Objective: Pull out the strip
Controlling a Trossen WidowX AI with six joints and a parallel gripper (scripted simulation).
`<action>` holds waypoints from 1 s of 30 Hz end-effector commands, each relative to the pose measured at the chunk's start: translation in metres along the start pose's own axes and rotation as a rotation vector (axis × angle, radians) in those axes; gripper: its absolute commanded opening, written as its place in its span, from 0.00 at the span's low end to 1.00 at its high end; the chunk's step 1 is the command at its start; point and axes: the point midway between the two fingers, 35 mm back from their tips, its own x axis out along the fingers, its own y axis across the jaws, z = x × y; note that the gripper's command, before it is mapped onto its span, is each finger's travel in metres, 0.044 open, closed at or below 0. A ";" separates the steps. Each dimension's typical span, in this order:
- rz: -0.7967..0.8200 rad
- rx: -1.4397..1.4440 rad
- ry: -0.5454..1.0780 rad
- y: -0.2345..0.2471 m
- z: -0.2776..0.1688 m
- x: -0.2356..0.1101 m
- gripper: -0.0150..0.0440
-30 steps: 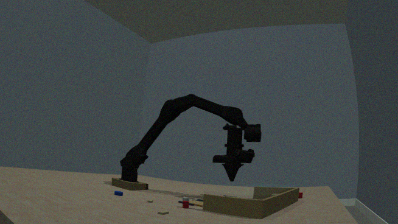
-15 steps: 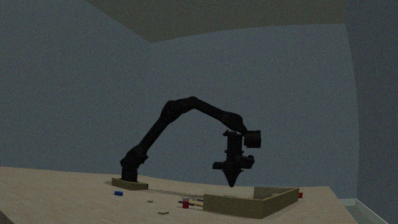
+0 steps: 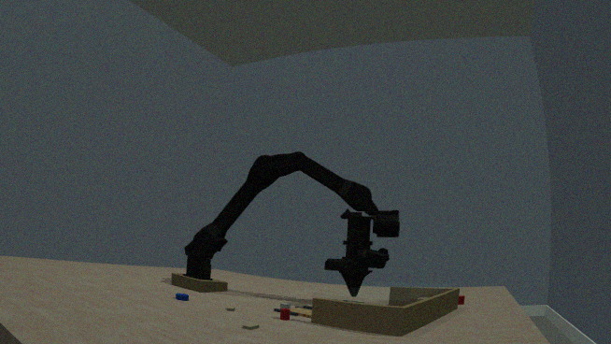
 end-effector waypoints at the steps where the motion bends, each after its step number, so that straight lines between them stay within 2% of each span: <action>1: -0.006 0.006 0.004 -0.002 -0.002 0.007 0.25; 9: -0.006 0.006 0.004 -0.003 -0.004 0.019 0.25; 30: -0.006 0.006 0.004 -0.003 -0.005 0.020 0.25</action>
